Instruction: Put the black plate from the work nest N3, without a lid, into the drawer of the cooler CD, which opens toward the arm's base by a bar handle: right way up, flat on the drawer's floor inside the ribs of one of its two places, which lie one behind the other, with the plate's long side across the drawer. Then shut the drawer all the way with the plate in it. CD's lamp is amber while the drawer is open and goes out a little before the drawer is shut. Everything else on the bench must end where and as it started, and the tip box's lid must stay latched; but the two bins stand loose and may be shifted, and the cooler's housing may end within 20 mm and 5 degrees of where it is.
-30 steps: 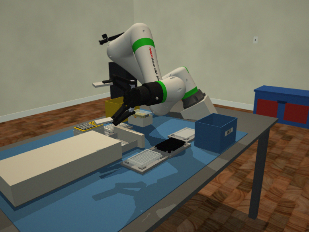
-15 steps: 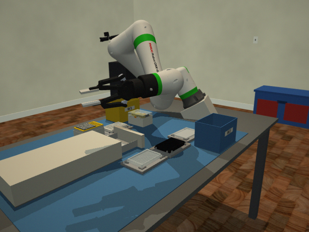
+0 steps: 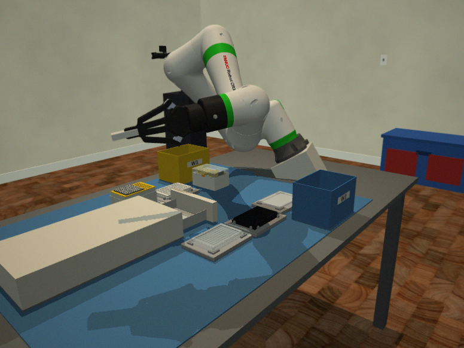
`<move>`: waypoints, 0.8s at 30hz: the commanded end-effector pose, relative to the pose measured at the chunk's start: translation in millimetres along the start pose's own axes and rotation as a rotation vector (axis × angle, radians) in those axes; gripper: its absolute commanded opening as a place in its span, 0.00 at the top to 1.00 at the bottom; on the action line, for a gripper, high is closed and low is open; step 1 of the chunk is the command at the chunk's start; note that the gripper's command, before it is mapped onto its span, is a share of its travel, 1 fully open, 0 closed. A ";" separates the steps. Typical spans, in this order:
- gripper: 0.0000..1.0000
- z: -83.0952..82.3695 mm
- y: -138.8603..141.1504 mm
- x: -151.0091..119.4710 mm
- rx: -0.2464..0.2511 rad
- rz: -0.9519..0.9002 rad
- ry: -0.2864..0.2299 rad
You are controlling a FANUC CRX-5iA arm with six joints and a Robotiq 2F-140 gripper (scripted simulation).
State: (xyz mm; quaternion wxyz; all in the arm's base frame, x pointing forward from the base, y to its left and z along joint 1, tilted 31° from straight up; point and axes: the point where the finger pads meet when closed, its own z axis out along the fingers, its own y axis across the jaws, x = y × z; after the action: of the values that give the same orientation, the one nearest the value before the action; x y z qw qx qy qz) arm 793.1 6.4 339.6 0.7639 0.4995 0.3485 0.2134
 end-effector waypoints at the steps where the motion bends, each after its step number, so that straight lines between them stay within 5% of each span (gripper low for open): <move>1: 1.00 2.5 8.0 -17.9 0.031 0.046 -0.043; 24: 1.00 -3.9 17.4 -99.5 0.220 0.289 -0.253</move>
State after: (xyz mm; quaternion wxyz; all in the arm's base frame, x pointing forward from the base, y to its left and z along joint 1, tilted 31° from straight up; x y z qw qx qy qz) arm 732.9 -46.1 383.2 0.7149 0.6283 0.2157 0.2182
